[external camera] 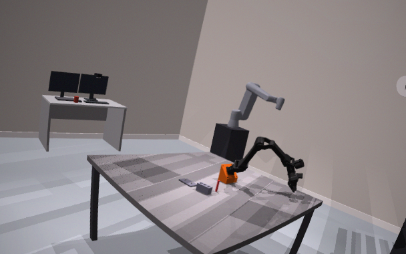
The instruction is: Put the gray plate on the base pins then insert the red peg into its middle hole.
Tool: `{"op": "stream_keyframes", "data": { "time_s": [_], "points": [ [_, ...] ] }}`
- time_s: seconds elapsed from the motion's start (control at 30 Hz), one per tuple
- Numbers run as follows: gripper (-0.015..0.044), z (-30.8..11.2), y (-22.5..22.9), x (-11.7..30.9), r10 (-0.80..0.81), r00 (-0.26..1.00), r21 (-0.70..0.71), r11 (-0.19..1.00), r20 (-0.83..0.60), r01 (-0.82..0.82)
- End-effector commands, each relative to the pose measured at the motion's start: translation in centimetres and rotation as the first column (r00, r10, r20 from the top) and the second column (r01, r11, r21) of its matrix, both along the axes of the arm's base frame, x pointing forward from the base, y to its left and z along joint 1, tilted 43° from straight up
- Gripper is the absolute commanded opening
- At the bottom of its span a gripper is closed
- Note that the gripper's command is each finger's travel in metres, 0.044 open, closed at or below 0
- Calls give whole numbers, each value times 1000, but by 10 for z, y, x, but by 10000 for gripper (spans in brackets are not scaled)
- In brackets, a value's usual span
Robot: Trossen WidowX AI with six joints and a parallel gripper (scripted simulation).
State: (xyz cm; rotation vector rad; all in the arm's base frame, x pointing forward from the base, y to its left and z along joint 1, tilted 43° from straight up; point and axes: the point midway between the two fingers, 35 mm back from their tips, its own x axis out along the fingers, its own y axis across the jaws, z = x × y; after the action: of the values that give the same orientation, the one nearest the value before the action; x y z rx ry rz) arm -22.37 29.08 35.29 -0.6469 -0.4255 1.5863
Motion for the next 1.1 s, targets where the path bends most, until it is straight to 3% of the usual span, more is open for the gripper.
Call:
{"op": "stream_keyframes", "data": {
  "time_s": [0.0, 0.33, 0.7, 0.93, 1.07],
  "points": [
    [440, 5, -2, 9, 328, 525, -245, 943, 785, -224],
    [440, 5, -14, 24, 462, -63, -459, 841, 885, -286],
    [440, 2, -36, 44, 388, -660, -683, 680, 644, -267],
    [440, 1, -48, 55, 196, -894, -777, 590, 402, -220],
    [440, 1, -49, 55, 179, -906, -782, 584, 384, -216]
  ]
}}
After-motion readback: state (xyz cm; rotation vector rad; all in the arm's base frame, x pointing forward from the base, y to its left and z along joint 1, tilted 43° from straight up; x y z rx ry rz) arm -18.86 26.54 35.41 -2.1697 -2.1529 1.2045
